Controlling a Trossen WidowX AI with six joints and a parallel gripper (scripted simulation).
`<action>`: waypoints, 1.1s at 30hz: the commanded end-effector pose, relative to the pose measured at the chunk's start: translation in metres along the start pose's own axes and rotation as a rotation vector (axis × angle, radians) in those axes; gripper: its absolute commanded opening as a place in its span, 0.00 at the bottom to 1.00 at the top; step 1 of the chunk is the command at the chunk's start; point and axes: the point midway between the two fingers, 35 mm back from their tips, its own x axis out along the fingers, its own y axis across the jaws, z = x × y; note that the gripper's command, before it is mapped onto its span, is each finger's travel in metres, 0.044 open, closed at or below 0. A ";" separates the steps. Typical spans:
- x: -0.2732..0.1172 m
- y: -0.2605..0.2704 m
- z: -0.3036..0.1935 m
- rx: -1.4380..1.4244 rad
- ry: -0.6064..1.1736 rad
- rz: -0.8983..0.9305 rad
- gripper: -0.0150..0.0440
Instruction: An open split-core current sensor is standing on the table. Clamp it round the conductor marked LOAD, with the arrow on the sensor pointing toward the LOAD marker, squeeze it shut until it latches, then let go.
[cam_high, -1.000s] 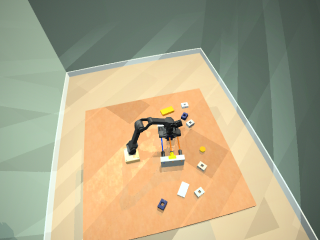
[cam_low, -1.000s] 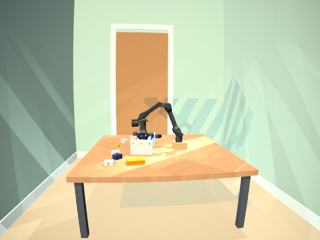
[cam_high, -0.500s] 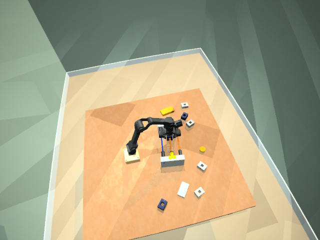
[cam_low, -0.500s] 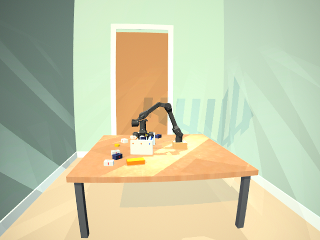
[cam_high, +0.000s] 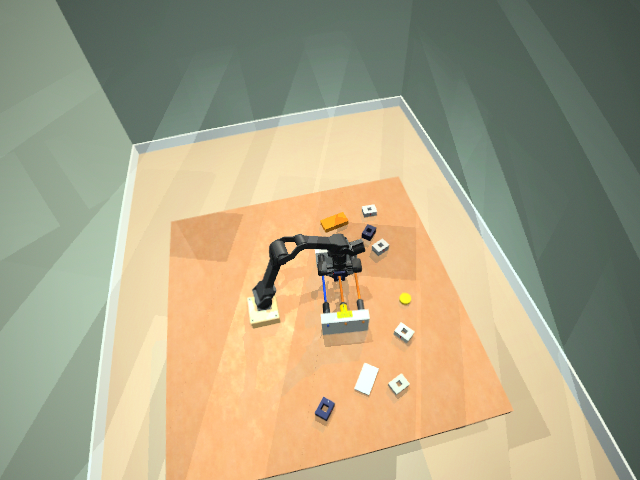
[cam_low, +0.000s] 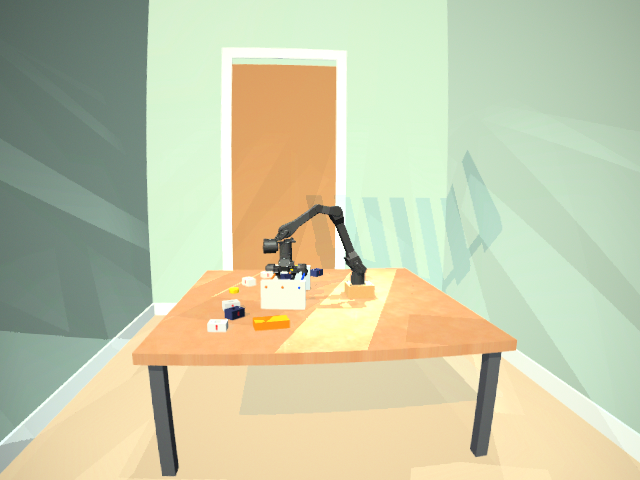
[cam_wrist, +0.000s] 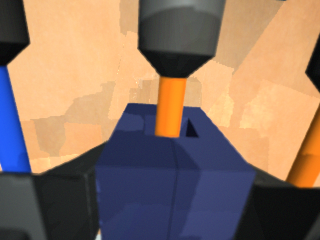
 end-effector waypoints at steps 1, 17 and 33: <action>0.000 0.000 0.000 0.000 0.000 0.000 0.36; -0.001 0.000 0.000 0.000 -0.001 -0.004 0.25; 0.002 0.001 0.000 -0.001 -0.001 -0.003 0.25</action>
